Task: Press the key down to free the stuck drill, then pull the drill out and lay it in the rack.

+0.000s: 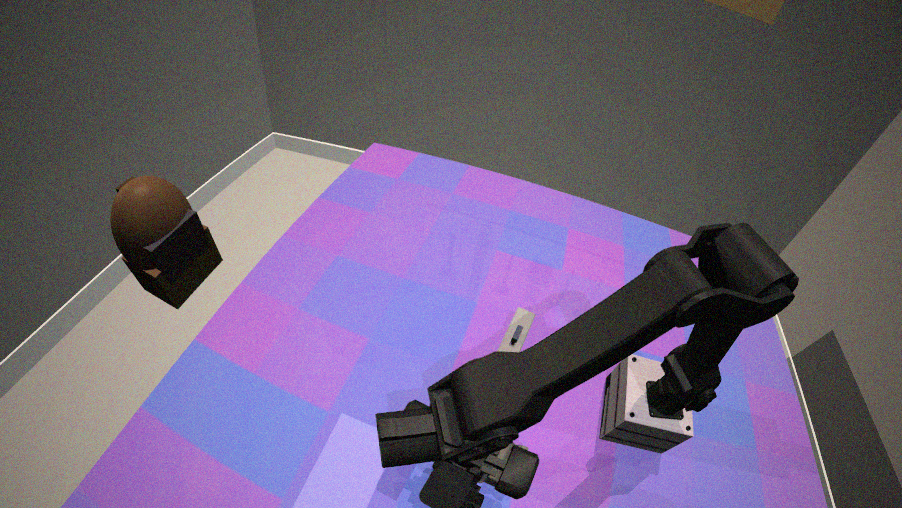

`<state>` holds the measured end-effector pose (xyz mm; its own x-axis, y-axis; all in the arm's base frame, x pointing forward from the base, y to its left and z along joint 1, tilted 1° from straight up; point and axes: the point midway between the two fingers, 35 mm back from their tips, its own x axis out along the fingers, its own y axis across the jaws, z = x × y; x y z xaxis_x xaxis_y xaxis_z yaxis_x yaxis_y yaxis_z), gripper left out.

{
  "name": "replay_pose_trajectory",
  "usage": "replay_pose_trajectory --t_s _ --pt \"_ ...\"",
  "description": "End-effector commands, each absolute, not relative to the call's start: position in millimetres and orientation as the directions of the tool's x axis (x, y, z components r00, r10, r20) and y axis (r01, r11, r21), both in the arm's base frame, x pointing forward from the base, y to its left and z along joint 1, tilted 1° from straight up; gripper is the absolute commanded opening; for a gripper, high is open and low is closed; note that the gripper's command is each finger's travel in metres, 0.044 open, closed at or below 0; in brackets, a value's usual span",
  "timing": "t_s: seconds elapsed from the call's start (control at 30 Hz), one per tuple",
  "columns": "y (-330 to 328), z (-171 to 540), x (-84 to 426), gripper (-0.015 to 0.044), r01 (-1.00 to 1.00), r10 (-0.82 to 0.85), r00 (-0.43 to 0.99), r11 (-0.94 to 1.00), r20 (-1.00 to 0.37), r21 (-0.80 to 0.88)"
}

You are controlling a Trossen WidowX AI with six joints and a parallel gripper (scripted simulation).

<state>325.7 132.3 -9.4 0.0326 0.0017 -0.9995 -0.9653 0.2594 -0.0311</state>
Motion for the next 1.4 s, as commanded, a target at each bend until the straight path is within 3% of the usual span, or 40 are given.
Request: replay_pose_trajectory --t_s 0.0,1.37 --pt "132.3 -6.2 326.5 0.0000 -0.964 0.002 0.038 0.263 -0.999 -0.036" --pt "132.6 3.2 327.8 0.0000 -0.964 0.002 0.038 0.263 -0.999 -0.036"
